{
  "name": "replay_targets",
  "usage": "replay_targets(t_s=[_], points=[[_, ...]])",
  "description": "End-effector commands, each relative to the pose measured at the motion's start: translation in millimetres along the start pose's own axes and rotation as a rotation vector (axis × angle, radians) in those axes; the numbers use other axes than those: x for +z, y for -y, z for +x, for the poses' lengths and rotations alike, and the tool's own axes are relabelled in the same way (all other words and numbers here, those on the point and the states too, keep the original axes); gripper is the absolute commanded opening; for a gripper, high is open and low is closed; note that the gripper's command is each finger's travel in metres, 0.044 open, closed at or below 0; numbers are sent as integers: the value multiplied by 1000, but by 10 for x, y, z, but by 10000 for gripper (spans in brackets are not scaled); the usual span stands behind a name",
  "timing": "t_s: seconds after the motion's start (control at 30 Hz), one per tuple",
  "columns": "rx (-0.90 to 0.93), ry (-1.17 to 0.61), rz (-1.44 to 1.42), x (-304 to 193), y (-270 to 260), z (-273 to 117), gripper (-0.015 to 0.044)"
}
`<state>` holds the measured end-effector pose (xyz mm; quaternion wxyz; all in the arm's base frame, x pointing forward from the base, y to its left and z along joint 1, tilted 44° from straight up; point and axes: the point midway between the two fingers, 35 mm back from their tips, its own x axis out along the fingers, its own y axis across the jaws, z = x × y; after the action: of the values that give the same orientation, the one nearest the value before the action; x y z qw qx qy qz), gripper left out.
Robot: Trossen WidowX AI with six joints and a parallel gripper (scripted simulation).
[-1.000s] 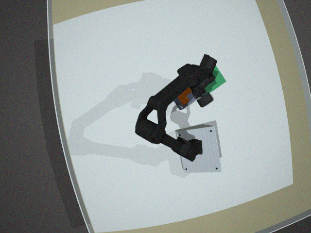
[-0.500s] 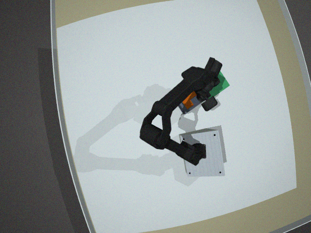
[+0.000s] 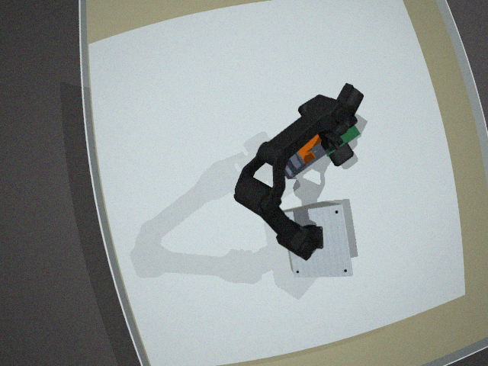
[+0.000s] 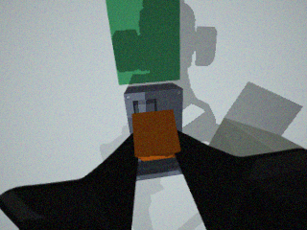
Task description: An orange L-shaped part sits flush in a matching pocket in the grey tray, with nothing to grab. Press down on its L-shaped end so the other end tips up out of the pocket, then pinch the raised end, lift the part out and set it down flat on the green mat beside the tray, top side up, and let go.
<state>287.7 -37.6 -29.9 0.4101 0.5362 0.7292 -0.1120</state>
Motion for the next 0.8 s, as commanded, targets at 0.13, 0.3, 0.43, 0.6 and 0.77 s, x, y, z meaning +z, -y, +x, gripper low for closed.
replay_targets(t_s=[0.13,0.3,0.43,0.6,0.77], points=[[1,8,-4,325,23,-14,0],[1,9,-5,540,38,-18,0],[1,10,-5,697,50,-21,0],[1,11,-5,883,66,-26,0],[1,12,-6,1054,83,-31,0]])
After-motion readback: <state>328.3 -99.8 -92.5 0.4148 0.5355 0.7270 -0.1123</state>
